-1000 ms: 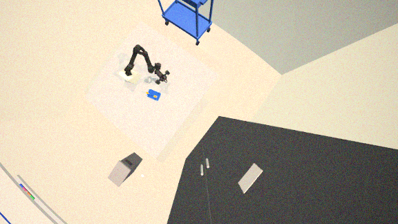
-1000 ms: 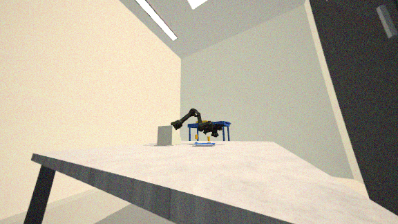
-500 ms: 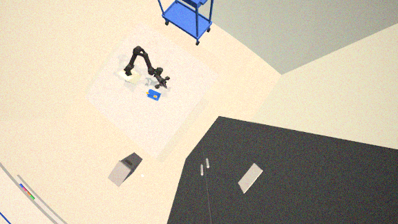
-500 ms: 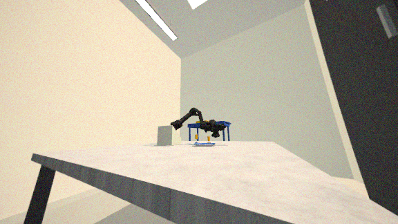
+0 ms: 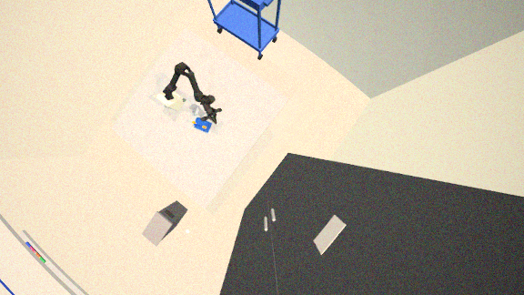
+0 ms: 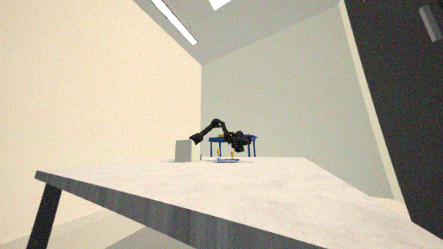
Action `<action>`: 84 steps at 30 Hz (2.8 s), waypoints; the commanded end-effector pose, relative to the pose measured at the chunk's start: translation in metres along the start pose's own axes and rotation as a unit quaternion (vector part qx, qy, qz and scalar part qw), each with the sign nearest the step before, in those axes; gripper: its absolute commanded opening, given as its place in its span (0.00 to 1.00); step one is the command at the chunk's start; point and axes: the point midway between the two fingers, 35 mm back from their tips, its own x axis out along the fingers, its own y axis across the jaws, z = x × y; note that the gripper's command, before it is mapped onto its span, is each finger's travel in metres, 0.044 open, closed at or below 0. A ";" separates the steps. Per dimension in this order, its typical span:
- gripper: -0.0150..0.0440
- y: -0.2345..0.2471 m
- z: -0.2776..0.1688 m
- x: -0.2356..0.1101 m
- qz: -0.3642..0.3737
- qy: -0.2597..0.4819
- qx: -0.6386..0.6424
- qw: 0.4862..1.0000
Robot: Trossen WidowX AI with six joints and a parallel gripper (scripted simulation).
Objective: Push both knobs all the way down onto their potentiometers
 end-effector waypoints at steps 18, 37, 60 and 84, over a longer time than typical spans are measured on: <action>0.25 0.076 -0.010 0.020 0.165 -0.101 0.153 0.969; 0.25 0.138 -0.020 0.005 0.328 -0.155 0.327 0.873; 0.25 0.179 -0.034 -0.044 0.503 -0.165 0.545 0.650; 0.25 0.179 -0.059 -0.096 0.611 -0.130 0.701 0.344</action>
